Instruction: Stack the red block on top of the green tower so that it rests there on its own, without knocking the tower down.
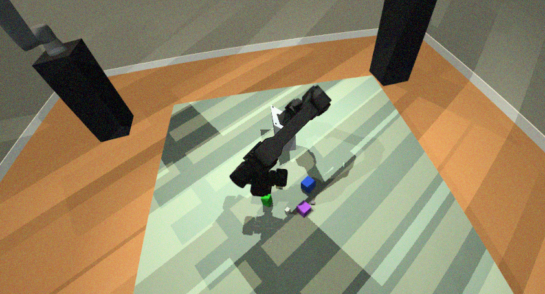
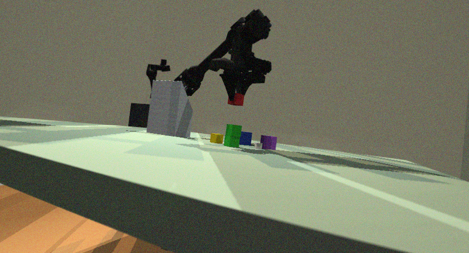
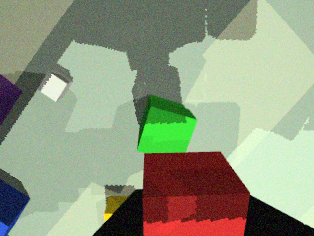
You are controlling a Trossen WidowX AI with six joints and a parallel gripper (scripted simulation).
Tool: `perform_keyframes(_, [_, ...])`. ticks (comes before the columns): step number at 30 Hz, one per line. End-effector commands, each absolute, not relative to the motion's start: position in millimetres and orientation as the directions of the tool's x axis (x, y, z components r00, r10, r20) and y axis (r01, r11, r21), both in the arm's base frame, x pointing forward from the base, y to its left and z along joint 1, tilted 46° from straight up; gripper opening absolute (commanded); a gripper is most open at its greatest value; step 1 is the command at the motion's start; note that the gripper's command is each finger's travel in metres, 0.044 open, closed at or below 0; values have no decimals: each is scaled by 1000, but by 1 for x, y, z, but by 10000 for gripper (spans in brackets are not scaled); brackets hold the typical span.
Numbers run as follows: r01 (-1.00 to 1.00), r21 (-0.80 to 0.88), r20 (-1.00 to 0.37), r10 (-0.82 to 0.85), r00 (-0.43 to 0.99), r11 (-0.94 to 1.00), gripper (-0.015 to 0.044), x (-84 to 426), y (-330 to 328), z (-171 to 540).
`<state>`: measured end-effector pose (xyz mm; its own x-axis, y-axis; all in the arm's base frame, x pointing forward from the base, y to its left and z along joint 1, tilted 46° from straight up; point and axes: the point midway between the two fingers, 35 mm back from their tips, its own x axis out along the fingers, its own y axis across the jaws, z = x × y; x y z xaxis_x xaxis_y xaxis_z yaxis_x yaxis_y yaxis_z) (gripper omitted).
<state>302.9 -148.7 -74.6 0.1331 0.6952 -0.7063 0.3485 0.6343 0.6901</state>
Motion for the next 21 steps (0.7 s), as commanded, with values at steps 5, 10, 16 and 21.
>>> perform_keyframes(5, [356, 693, -702, 700, 132, 627, 0, 309, -131, -94])
perform_keyframes(10, [356, 693, -702, 700, 132, 627, 0, 310, -127, -98])
perform_keyframes(16, [356, 694, -701, 701, 133, 626, 0, 314, -109, -114])
perform_keyframes(21, [356, 694, -701, 701, 133, 626, 0, 313, -109, -114])
